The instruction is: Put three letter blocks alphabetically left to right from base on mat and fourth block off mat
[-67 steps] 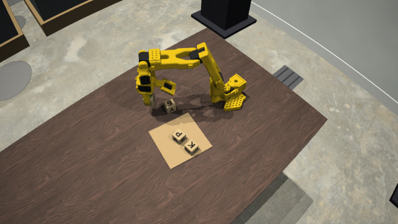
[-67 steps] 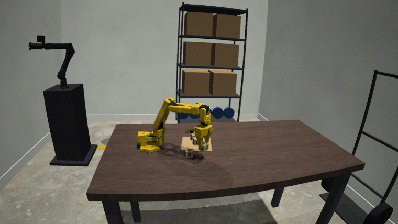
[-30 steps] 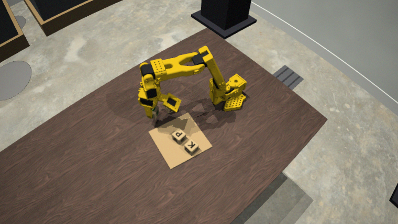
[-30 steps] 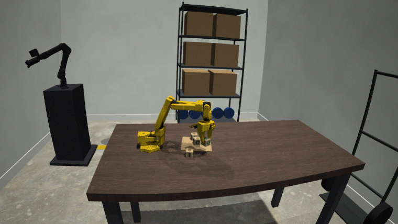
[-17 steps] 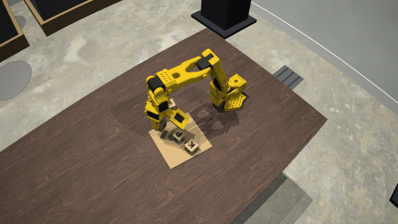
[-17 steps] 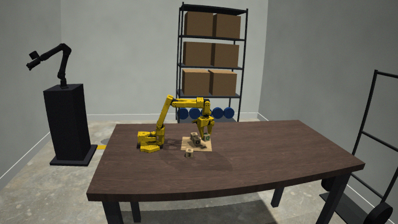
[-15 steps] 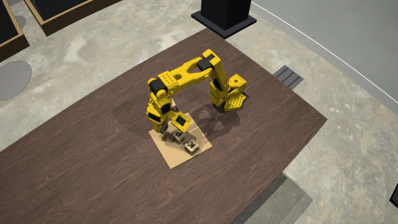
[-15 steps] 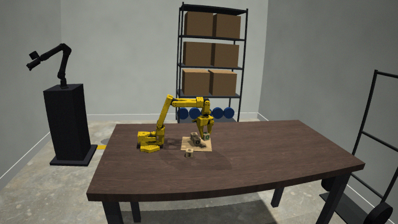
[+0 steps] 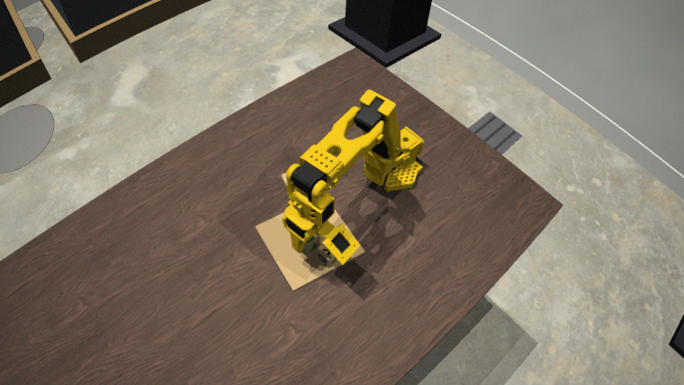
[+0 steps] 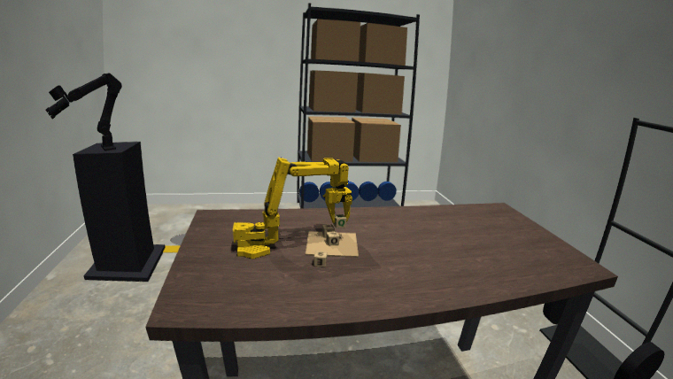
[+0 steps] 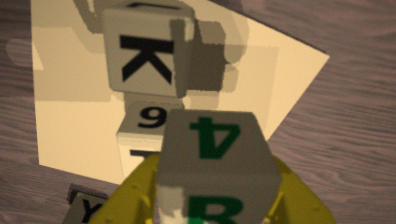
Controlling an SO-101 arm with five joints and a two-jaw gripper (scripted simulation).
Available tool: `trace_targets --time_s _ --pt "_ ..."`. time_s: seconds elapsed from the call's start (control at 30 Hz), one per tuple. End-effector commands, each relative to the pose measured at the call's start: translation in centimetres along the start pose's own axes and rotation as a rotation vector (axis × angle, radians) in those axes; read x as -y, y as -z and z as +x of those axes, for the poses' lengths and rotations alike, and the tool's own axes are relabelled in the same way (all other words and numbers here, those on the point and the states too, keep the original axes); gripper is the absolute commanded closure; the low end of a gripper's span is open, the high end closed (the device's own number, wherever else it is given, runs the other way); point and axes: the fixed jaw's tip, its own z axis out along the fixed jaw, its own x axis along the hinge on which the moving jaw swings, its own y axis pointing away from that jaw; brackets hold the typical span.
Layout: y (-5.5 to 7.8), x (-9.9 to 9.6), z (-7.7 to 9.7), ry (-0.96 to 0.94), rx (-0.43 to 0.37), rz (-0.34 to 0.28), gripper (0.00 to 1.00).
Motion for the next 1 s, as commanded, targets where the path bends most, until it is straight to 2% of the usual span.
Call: trace_targets --time_s 0.0,0.37,0.43,0.73,0.97 --pt "2.3 0.8 -2.1 -0.059 0.023 0.138 1.0" --pt "2.1 -1.1 -7.6 -0.246 0.063 0.122 1.0" --pt "2.1 -1.1 -7.6 -0.246 0.063 0.122 1.0" --pt "1.9 -3.1 -11.0 -0.376 0.086 0.105 1.0" --pt "1.8 -4.4 -12.6 -0.444 0.097 0.093 1.0"
